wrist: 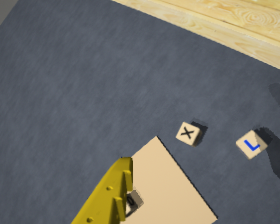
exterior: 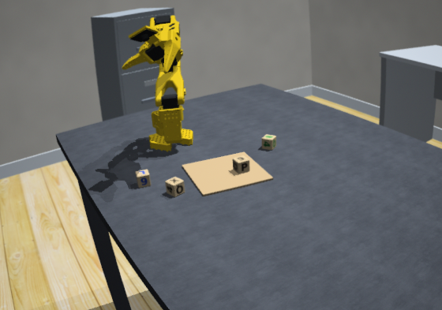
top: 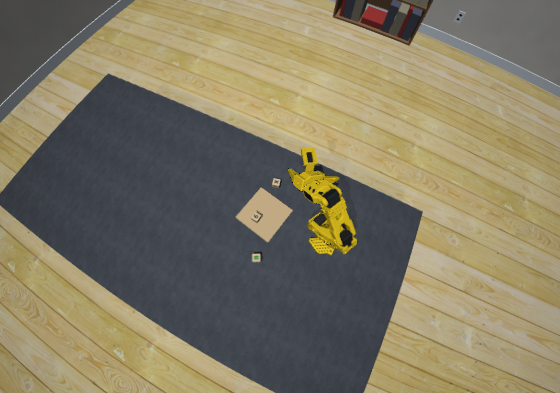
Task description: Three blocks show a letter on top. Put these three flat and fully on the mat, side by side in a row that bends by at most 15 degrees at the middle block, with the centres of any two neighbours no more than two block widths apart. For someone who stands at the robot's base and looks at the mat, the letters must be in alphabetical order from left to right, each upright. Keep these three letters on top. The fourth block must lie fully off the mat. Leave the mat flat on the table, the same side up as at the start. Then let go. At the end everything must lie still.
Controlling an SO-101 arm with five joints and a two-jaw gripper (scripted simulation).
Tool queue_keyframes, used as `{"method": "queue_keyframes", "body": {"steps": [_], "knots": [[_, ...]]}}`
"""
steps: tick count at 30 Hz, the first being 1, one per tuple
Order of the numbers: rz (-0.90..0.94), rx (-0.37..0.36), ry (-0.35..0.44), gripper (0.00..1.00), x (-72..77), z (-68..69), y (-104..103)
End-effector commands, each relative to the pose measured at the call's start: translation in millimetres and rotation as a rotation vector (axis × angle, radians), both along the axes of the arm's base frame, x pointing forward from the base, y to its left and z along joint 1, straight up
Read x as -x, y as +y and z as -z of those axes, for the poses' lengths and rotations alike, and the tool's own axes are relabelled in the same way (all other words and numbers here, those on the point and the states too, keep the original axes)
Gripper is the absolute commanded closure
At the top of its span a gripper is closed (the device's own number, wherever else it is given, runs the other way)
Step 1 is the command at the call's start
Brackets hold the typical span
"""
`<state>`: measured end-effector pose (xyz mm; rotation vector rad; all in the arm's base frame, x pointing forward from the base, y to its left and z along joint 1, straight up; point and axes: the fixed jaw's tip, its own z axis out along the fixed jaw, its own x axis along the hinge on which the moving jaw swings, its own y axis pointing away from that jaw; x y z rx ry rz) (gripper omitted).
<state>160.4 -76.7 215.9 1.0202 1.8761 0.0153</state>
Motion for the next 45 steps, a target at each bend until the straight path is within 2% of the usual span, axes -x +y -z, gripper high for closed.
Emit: {"method": "queue_keyframes", "body": {"steps": [1,5,13,22,30,39,45], "knots": [[-0.021,0.023,-0.017,0.0,-0.4,-5.8,2],[-0.037,0.027,-0.002,0.0,-0.7,-3.7,4],[-0.145,0.055,0.094,0.0,-1.5,9.9,16],[-0.169,0.062,0.114,0.0,-1.5,12.8,18],[-0.283,0.094,0.206,0.0,-0.3,25.8,30],[-0.308,0.102,0.226,0.0,0.2,28.6,33],[-0.405,0.13,0.298,0.0,2.7,38.7,42]]}}
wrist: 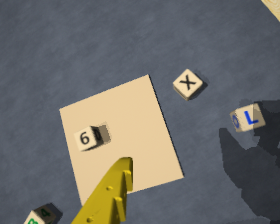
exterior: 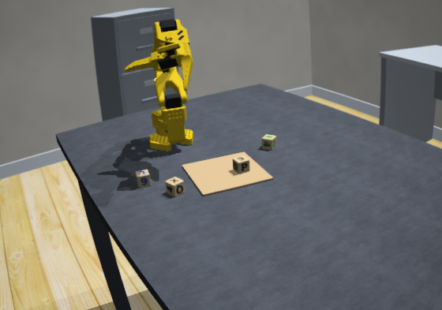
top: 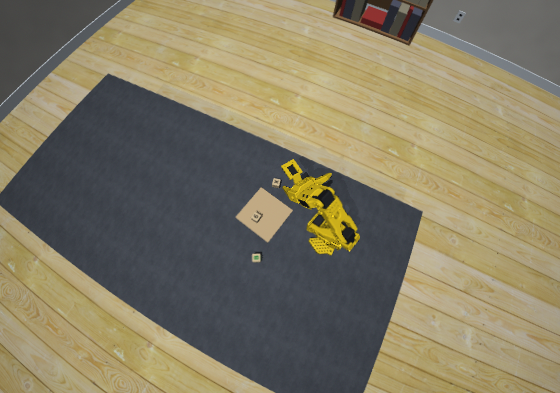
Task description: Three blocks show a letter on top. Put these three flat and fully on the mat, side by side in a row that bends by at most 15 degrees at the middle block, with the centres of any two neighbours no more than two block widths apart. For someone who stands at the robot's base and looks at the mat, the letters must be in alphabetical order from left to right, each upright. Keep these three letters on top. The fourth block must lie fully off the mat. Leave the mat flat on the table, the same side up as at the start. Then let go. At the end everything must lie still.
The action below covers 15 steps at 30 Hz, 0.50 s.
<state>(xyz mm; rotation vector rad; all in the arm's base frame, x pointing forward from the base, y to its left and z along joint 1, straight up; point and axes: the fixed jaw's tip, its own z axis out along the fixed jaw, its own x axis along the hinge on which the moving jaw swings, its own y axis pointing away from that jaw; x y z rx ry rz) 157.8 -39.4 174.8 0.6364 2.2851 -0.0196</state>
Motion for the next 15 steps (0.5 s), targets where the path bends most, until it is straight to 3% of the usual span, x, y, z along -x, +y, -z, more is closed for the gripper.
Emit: {"method": "queue_keyframes", "body": {"steps": [1,10,15], "knots": [[-0.066,0.028,0.01,0.0,0.5,-1.1,6.0],[-0.092,0.035,0.028,0.0,1.4,1.6,8.4],[-0.168,0.057,0.081,0.0,4.3,8.8,15.2]]}}
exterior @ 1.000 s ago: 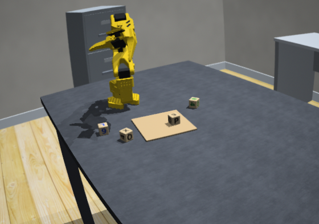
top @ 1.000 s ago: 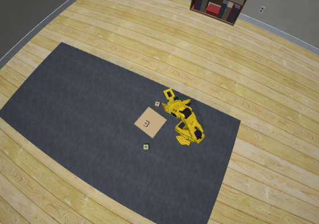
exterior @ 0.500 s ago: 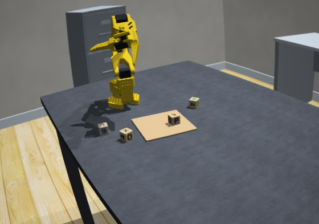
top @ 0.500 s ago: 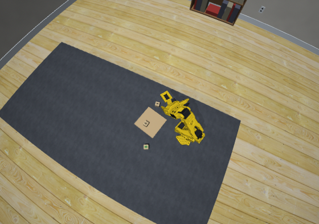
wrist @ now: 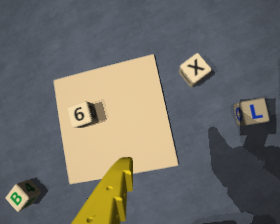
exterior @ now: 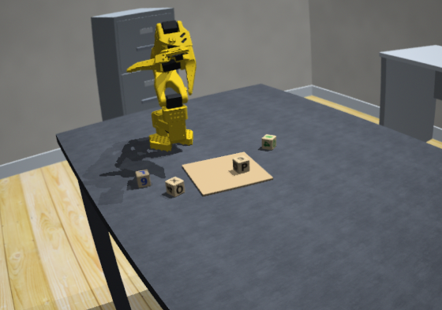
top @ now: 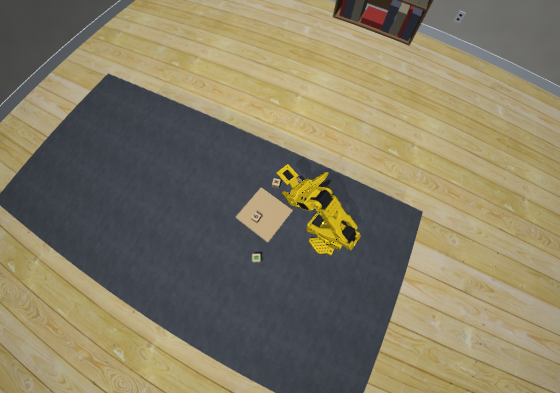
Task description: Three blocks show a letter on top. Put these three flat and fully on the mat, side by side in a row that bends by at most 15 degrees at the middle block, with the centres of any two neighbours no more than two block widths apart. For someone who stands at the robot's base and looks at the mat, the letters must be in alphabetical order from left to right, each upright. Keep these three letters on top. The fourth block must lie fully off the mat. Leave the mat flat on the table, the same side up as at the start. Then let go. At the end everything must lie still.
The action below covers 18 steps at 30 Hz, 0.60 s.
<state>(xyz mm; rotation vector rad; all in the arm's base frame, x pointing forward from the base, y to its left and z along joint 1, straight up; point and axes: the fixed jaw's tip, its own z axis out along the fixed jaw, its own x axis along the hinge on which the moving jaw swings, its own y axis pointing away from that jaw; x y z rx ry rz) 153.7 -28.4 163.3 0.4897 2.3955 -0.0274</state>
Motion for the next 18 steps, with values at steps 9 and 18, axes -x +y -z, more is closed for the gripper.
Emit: {"method": "queue_keyframes", "body": {"steps": [9,18], "knots": [[-0.117,0.04,0.04,0.0,3.2,3.3,10],[-0.224,0.069,0.108,0.0,8.7,12.4,18]]}}
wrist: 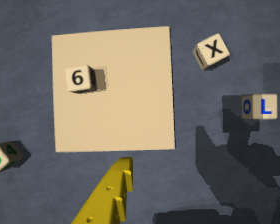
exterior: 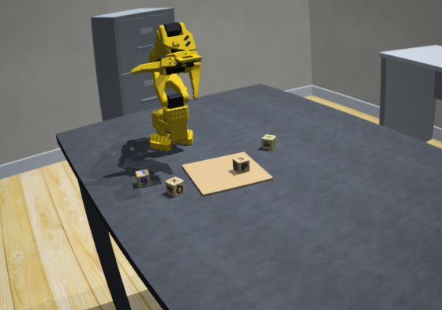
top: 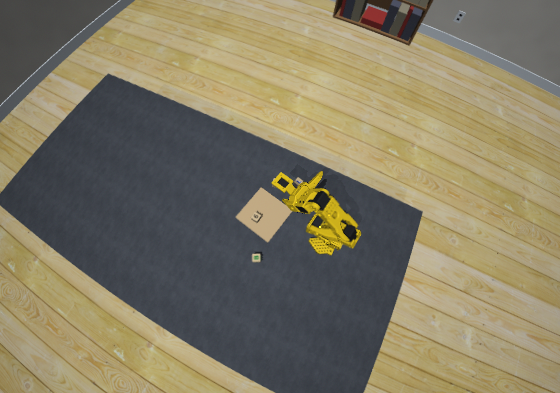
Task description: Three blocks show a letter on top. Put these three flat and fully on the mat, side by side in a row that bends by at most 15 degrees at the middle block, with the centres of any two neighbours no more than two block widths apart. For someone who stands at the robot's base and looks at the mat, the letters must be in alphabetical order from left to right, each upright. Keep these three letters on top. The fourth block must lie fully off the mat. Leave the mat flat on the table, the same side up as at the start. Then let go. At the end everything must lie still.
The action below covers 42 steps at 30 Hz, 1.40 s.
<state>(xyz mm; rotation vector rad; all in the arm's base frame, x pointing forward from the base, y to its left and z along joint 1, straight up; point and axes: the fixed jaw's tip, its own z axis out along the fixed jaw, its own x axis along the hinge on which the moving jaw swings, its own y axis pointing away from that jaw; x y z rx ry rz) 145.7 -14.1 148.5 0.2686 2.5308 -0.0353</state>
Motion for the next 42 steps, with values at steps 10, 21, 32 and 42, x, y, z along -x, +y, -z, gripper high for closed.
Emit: {"method": "queue_keyframes", "body": {"steps": [10,21,32,42], "knots": [[-0.108,0.033,0.029,0.0,3.7,1.8,8],[-0.196,0.056,0.081,0.0,9.2,8.5,14],[-0.199,0.051,0.118,0.0,8.6,12.6,14],[-0.201,0.043,0.165,0.0,7.9,17.6,14]]}}
